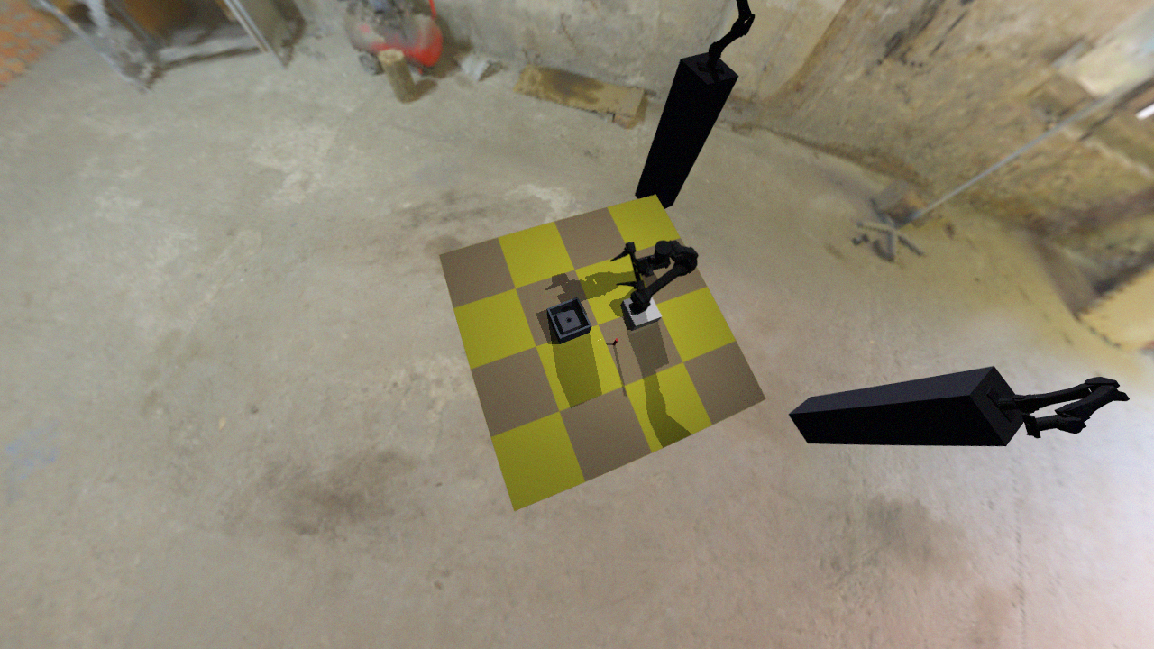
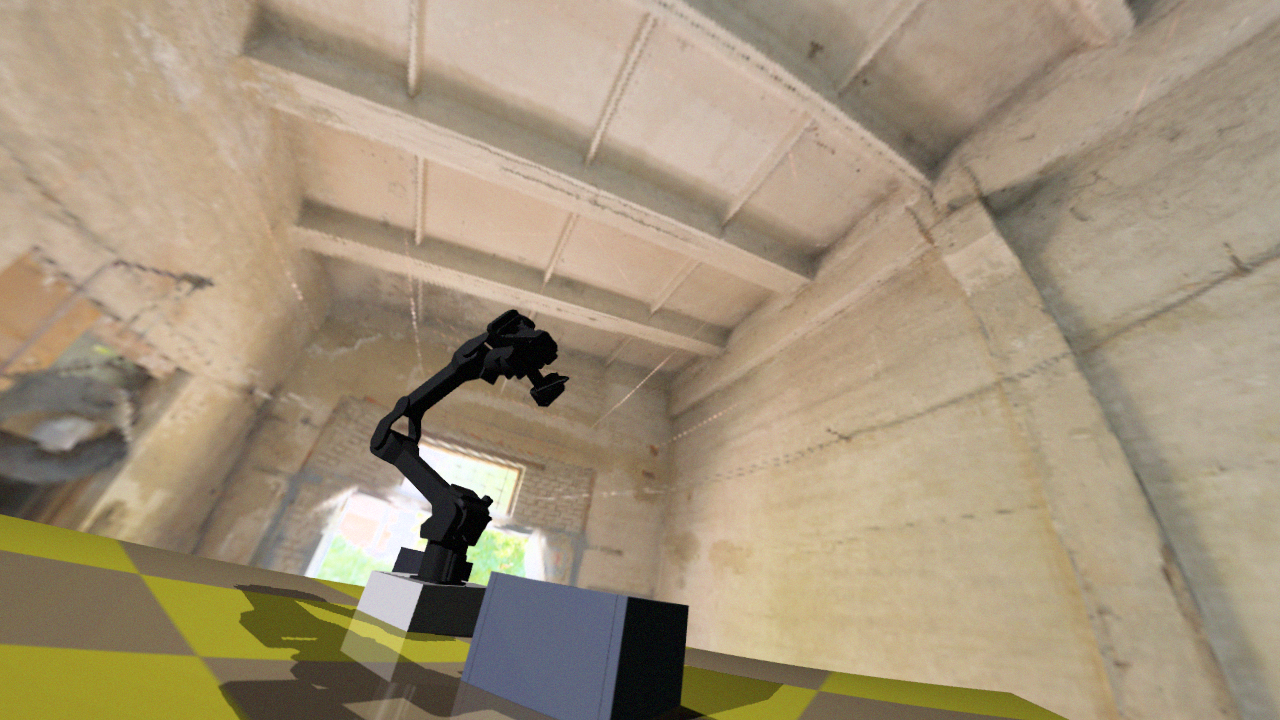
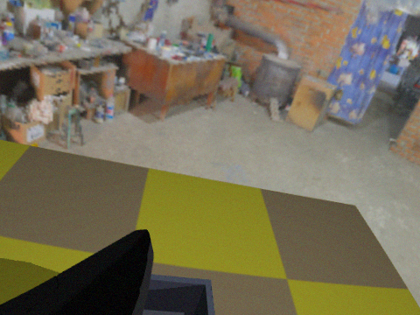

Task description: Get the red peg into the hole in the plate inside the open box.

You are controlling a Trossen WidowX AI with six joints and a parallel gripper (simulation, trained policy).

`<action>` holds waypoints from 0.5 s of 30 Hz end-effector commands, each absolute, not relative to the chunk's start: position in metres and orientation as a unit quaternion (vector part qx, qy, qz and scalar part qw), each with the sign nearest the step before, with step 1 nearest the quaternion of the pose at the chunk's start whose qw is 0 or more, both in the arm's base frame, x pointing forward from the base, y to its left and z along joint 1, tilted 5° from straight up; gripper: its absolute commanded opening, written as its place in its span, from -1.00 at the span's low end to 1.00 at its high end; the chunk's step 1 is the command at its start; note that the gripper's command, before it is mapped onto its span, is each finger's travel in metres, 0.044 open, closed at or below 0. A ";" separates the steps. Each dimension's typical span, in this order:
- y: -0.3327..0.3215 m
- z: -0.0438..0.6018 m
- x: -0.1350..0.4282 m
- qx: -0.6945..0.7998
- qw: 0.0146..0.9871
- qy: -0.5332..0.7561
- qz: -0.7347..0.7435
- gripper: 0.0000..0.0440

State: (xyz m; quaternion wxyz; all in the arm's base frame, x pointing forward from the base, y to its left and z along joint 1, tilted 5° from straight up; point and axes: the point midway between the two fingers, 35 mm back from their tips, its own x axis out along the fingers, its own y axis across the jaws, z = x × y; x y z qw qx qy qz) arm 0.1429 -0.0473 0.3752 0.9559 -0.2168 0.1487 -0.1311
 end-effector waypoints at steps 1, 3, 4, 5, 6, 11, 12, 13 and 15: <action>-0.043 0.357 0.159 -0.180 0.958 0.188 -0.120 1.00; -0.039 0.345 0.167 -0.157 0.958 0.212 -0.112 1.00; -0.037 0.339 0.171 -0.146 0.957 0.224 -0.110 1.00; -0.035 0.334 0.174 -0.135 0.956 0.237 -0.107 1.00; -0.033 0.328 0.178 -0.123 0.955 0.249 -0.105 1.00; -0.021 0.297 0.193 -0.068 0.942 0.312 -0.100 1.00; -0.018 0.291 0.195 -0.057 0.939 0.324 -0.100 1.00; -0.016 0.285 0.197 -0.046 0.935 0.337 -0.100 1.00; -0.010 0.272 0.201 -0.026 0.926 0.363 -0.103 1.00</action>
